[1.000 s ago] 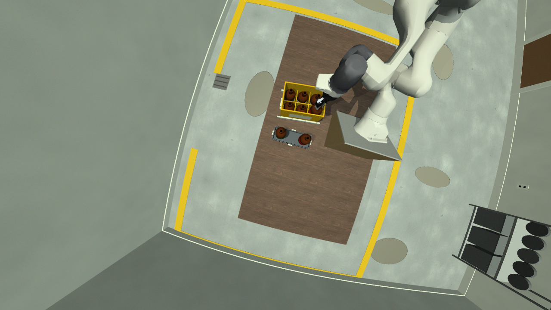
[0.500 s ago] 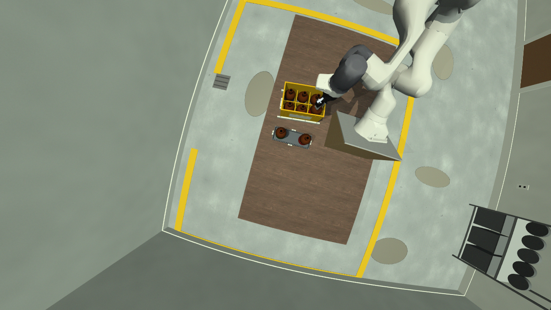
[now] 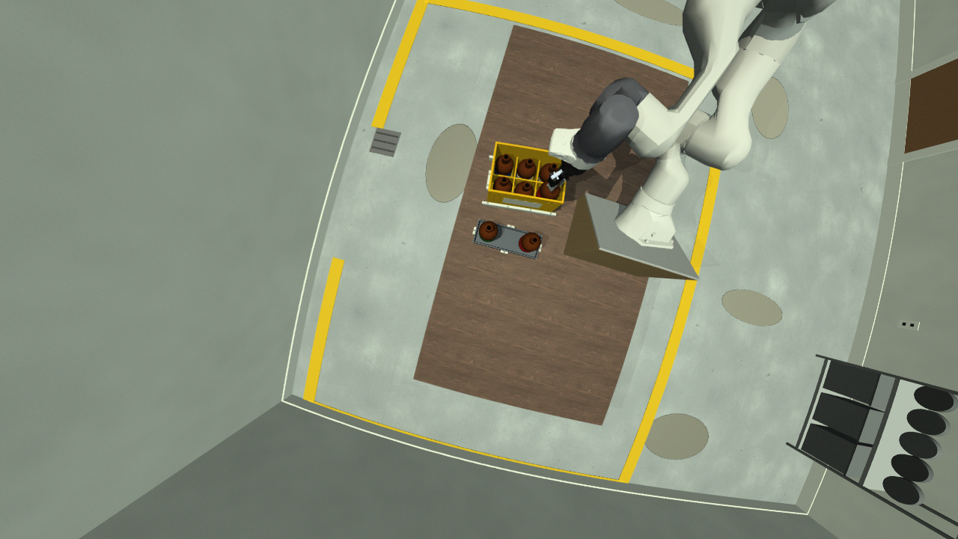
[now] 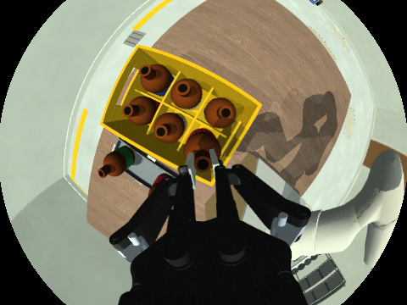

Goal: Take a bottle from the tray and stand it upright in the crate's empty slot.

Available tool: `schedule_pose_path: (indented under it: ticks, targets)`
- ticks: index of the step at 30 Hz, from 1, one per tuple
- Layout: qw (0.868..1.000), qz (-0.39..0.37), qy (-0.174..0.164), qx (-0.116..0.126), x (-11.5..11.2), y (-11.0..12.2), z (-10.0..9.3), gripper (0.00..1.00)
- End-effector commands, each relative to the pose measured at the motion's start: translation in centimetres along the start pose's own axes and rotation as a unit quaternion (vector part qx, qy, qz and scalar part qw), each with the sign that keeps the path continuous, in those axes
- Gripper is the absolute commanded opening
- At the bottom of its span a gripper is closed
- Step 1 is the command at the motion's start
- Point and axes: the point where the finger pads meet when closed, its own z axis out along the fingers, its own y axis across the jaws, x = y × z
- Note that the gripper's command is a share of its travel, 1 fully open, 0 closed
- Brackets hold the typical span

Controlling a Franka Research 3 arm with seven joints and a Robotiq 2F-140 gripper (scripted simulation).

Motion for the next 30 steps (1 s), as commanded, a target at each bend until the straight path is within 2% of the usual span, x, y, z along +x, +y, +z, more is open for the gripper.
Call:
schedule_pose_path:
  ticks: [1, 30]
  targets:
    - [1.000, 0.003, 0.000, 0.002, 0.1, -0.1, 0.1, 0.00]
    - [1.000, 0.003, 0.000, 0.002, 0.0, -0.1, 2.9, 0.00]
